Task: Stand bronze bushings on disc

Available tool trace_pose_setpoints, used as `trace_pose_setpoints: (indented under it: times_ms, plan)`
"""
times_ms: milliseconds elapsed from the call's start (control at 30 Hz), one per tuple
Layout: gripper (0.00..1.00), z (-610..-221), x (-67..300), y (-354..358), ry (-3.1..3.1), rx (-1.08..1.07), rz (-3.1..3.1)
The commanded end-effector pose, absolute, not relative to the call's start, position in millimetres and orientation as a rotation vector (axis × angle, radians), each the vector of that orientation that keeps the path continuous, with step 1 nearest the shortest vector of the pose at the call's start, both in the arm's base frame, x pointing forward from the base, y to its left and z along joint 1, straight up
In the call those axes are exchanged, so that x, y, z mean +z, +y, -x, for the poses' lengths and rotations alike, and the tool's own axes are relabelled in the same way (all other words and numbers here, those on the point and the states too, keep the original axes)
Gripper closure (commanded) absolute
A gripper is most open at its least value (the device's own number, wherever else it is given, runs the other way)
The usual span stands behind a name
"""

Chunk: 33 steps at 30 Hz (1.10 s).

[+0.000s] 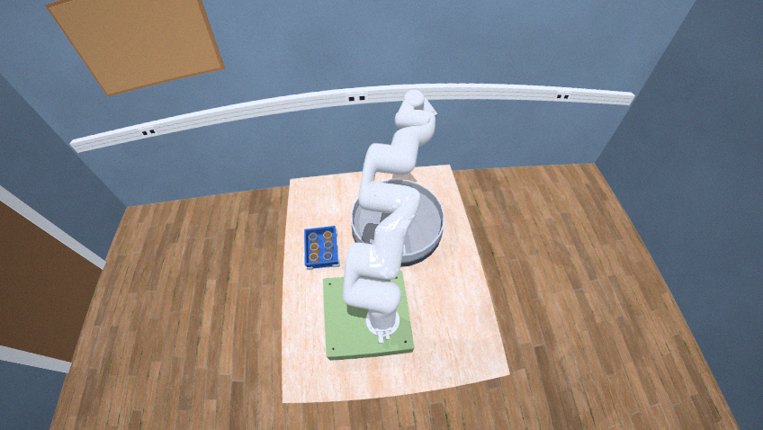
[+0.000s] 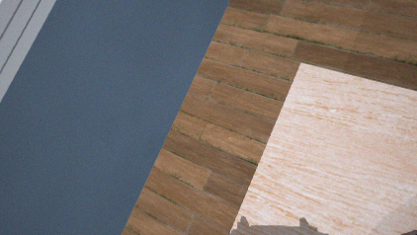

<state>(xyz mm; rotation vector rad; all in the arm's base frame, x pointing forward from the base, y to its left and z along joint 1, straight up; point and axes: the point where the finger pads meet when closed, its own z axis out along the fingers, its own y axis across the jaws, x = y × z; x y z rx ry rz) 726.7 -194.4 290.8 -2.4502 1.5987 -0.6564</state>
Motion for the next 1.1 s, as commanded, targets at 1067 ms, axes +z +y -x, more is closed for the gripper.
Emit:
trace_pose_setpoints:
  times_ms: [1067]
  plan:
    - [0.00,-664,281,-168,1.519,-0.531,2.579]
